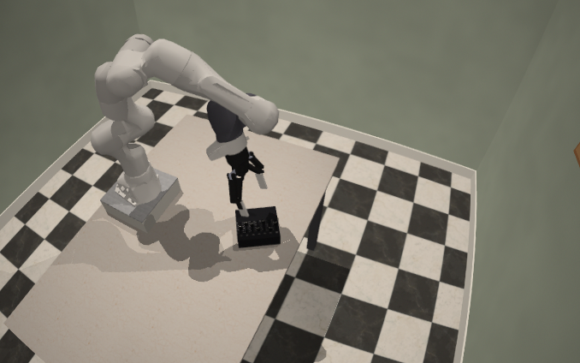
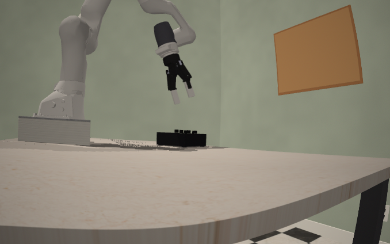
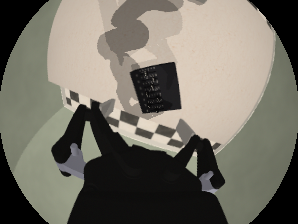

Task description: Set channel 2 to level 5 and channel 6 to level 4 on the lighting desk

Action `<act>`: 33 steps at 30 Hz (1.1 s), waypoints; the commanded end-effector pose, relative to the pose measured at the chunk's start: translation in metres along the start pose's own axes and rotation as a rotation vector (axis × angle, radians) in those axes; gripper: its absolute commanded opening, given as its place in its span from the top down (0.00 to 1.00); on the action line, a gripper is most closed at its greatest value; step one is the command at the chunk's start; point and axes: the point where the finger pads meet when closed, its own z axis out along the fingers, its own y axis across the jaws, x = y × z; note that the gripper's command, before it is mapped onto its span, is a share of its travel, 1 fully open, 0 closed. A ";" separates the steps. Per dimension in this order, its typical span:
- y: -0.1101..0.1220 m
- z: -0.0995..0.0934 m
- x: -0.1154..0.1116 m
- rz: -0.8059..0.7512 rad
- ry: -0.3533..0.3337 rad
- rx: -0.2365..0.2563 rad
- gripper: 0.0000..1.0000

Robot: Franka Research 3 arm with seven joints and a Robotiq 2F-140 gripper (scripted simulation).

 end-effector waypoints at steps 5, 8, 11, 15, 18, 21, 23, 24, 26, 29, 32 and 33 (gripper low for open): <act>0.005 0.002 0.002 -0.347 -0.016 -0.047 0.00; 0.006 0.003 0.003 -0.503 -0.032 -0.048 0.00; 0.007 0.003 0.004 -0.604 -0.043 -0.046 0.00; 0.007 0.003 0.004 -0.736 -0.057 -0.045 0.00; 0.007 0.003 0.004 -0.834 -0.068 -0.043 0.00; 0.007 0.003 0.004 -0.898 -0.075 -0.042 0.00; 0.007 0.003 0.004 -0.980 -0.084 -0.040 0.00; 0.007 0.003 0.004 -1.010 -0.087 -0.039 0.00; 0.007 0.003 0.004 -1.073 -0.094 -0.037 0.00; 0.008 0.011 0.013 -1.167 -0.097 -0.040 0.00; 0.009 0.029 0.035 -1.266 -0.079 -0.061 0.00; 0.010 0.035 0.043 -1.300 -0.067 -0.074 0.00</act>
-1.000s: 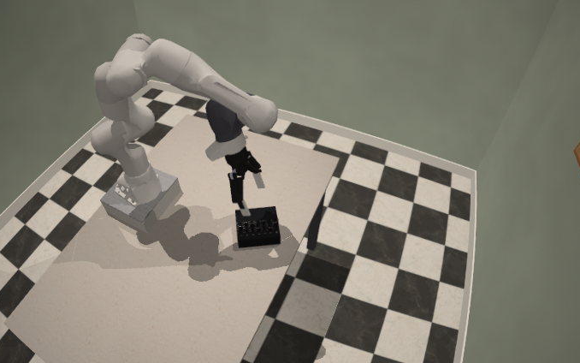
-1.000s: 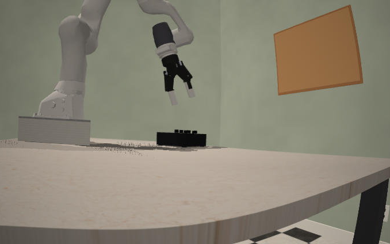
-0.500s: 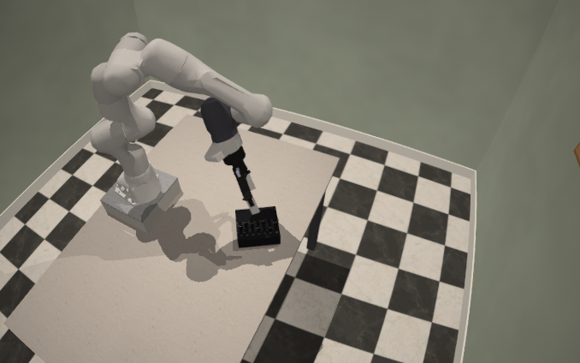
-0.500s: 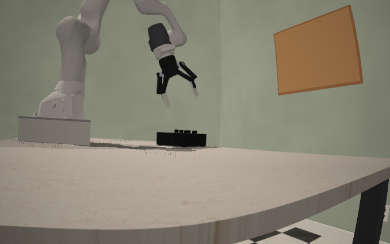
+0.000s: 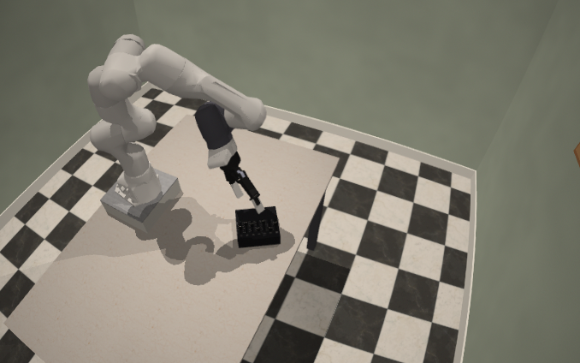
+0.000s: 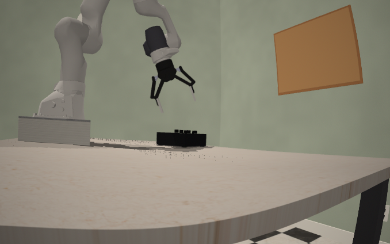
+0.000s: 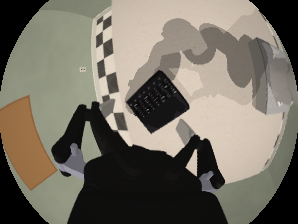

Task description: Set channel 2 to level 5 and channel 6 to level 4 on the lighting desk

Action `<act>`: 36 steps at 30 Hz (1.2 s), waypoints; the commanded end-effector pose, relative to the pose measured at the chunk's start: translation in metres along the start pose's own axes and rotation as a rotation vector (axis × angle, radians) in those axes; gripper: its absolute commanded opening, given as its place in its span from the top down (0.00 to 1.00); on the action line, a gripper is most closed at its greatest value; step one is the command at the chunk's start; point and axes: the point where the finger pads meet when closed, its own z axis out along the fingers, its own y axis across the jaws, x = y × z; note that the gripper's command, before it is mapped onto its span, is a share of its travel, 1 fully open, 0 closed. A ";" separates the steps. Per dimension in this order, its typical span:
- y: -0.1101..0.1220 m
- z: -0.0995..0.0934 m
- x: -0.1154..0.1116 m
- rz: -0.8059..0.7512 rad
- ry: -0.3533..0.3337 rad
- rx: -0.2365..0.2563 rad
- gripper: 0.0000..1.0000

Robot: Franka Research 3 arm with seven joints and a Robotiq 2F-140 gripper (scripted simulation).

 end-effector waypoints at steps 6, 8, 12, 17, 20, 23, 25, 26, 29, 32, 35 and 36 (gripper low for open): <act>0.033 0.028 0.016 -0.354 -0.020 -0.148 0.00; 0.034 0.029 0.017 -0.447 -0.030 -0.190 0.00; 0.034 0.029 0.017 -0.529 -0.048 -0.221 1.00; 0.034 0.029 0.017 -0.613 -0.066 -0.252 1.00; 0.034 0.029 0.017 -0.660 -0.073 -0.271 1.00; 0.034 0.029 0.017 -0.675 -0.075 -0.278 1.00; 0.034 0.029 0.017 -0.738 -0.076 -0.301 1.00; 0.034 0.029 0.017 -0.754 -0.077 -0.307 1.00; 0.034 0.029 0.017 -0.802 -0.077 -0.328 1.00; 0.034 0.029 0.017 -0.854 -0.074 -0.350 1.00; 0.034 0.029 0.017 -0.909 -0.070 -0.372 1.00; 0.034 0.029 0.017 -0.929 -0.069 -0.380 1.00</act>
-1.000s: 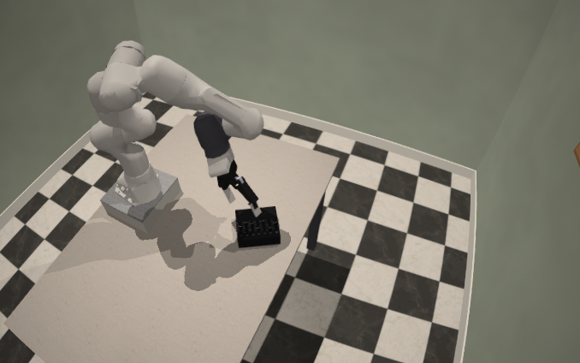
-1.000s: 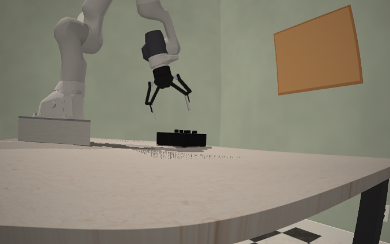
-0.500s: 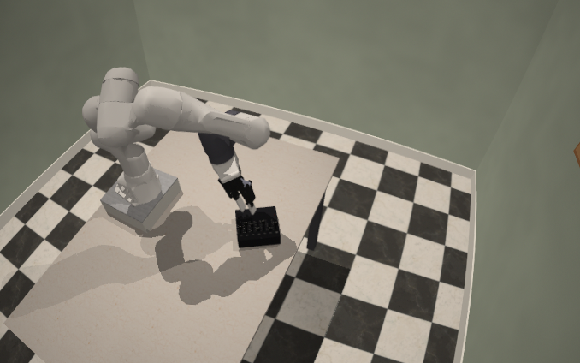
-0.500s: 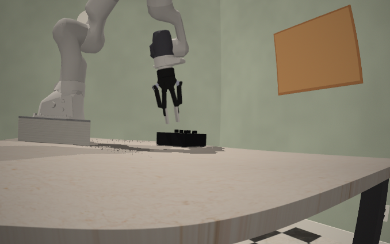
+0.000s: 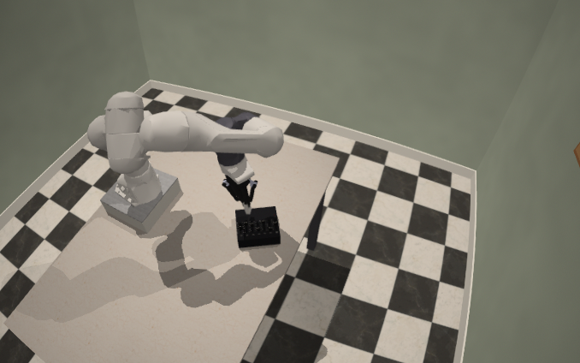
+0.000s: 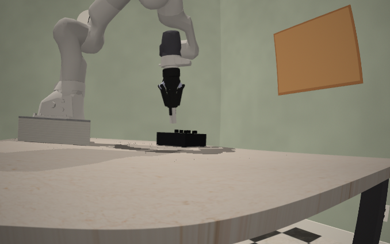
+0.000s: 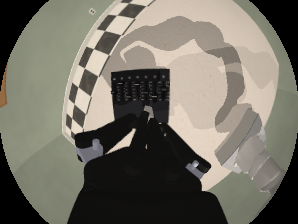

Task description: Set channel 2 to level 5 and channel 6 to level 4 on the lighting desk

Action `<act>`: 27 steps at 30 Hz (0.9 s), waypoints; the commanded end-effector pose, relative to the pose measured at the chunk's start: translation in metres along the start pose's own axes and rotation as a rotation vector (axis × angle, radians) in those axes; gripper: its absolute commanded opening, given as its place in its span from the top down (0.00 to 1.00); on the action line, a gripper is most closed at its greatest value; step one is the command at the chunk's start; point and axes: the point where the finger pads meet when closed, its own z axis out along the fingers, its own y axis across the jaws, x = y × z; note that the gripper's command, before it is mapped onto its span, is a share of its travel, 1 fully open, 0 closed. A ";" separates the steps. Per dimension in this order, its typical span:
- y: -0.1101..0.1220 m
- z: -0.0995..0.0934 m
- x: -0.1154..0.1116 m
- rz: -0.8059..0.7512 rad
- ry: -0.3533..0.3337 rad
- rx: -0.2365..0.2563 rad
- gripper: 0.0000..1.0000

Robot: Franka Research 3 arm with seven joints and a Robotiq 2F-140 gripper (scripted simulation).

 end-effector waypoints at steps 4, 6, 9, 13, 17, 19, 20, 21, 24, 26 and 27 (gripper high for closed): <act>0.008 -0.005 0.009 -0.274 0.016 -0.123 1.00; 0.008 -0.005 0.009 -0.314 0.018 -0.141 1.00; 0.008 -0.005 0.009 -0.314 0.018 -0.141 1.00; 0.008 -0.005 0.009 -0.314 0.018 -0.141 1.00; 0.008 -0.004 0.009 -0.314 0.018 -0.141 1.00; 0.008 -0.003 0.009 -0.314 0.018 -0.141 1.00; 0.008 -0.003 0.009 -0.314 0.018 -0.141 1.00; 0.008 -0.003 0.009 -0.314 0.018 -0.141 1.00; 0.009 -0.002 0.009 -0.314 0.018 -0.141 1.00; 0.009 -0.001 0.009 -0.314 0.018 -0.141 1.00; 0.009 0.000 0.009 -0.314 0.018 -0.141 1.00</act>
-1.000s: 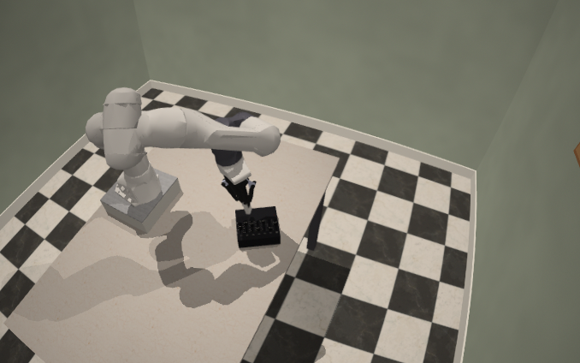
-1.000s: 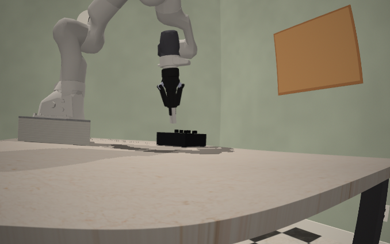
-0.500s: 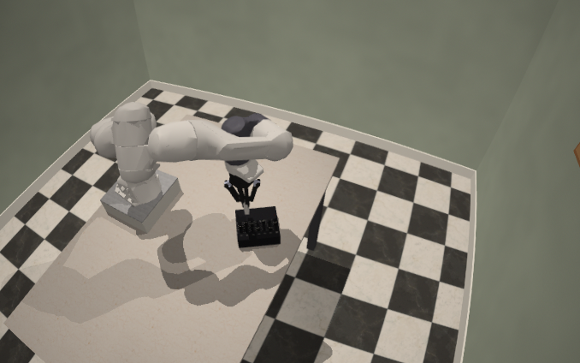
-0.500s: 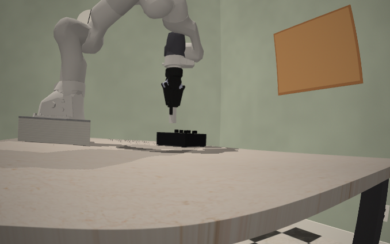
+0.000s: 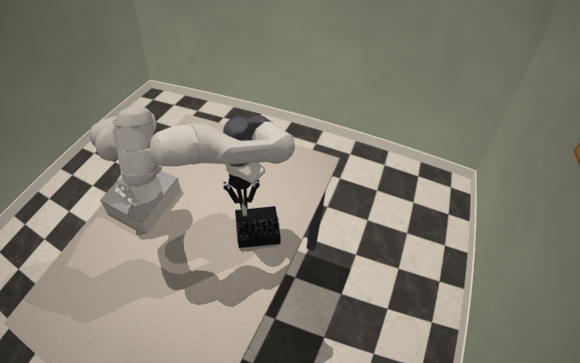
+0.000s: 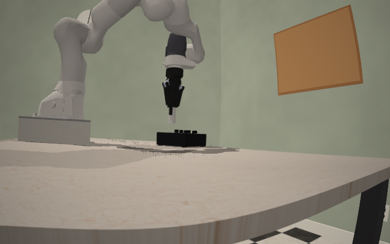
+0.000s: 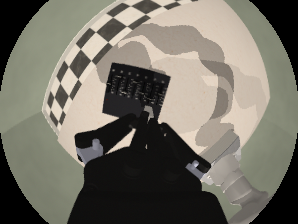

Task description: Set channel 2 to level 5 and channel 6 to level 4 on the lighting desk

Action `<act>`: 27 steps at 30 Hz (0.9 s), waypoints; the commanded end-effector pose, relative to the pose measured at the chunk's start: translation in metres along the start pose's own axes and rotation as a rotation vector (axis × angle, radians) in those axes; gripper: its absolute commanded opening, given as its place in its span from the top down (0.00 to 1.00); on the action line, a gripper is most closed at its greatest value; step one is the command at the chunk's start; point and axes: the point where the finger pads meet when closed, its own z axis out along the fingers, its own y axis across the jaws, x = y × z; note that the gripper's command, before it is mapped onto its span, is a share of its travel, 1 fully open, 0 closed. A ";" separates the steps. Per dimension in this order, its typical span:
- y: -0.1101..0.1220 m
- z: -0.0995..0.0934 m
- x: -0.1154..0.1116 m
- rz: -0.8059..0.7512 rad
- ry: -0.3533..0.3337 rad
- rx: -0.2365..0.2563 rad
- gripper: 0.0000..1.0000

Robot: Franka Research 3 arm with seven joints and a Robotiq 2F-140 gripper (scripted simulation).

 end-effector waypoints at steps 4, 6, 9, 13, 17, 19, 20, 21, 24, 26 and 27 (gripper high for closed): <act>0.000 0.003 0.001 -0.032 0.004 -0.003 1.00; 0.000 0.004 0.001 -0.032 0.004 -0.003 1.00; 0.000 0.007 0.001 -0.032 0.004 -0.003 1.00; 0.000 0.008 0.001 -0.032 0.004 -0.003 1.00; 0.000 0.011 0.001 -0.032 0.004 -0.003 1.00; 0.000 0.012 0.001 -0.032 0.004 -0.003 1.00; 0.000 0.013 0.001 -0.032 0.004 -0.003 1.00; 0.000 0.014 0.001 -0.032 0.004 -0.003 1.00; 0.000 0.016 0.001 -0.032 0.004 -0.003 1.00; 0.000 0.017 0.001 -0.032 0.004 -0.003 1.00; 0.000 0.017 0.001 -0.032 0.004 -0.003 1.00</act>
